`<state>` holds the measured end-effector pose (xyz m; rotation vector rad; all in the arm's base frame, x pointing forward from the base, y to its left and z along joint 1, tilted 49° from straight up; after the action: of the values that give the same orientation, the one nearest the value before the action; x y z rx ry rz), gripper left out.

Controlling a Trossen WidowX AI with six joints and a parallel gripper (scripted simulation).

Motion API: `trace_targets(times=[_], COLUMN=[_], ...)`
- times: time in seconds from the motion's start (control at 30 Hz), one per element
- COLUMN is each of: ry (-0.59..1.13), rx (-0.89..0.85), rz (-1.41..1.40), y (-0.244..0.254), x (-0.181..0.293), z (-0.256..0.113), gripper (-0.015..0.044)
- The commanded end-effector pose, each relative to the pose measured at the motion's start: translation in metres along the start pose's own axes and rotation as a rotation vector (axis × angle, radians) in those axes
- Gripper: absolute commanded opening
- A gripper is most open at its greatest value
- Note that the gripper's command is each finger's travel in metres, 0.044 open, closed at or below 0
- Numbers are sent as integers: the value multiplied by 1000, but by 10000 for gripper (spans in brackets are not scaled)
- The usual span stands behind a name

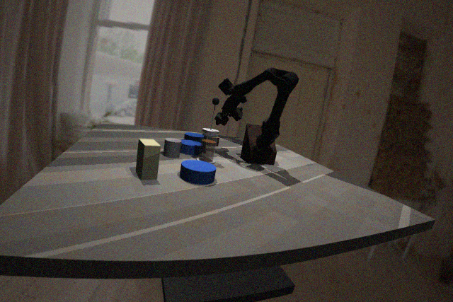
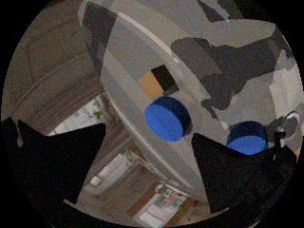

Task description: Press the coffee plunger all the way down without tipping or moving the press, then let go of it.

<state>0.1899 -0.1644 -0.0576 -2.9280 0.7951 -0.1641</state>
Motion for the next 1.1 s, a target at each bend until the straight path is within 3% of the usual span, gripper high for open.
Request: trace_targets(times=[0.0, 0.3, 0.63, 0.8, 1.07], ry=[-1, 61, 423, 699, 1135], rx=[5, 224, 403, 372, 143], rz=[-15, -642, -1452, -1811, -2175], y=[0, -19, -42, -51, -60], x=[0, 5, 16, 23, 35], z=[0, -27, -80, -112, -168], gripper=[426, 440, 440, 440, 440])
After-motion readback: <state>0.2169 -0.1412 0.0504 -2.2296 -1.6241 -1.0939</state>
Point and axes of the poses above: the point midway between the two fingers, 35 mm back from their tips, its own z axis out along the fingers, its own y axis across the jaws, x = y × z, the point moved 1 cm from there along -z, back along the fingers, and after that the axes turned 6 degrees about z, right-handed, at the moved point
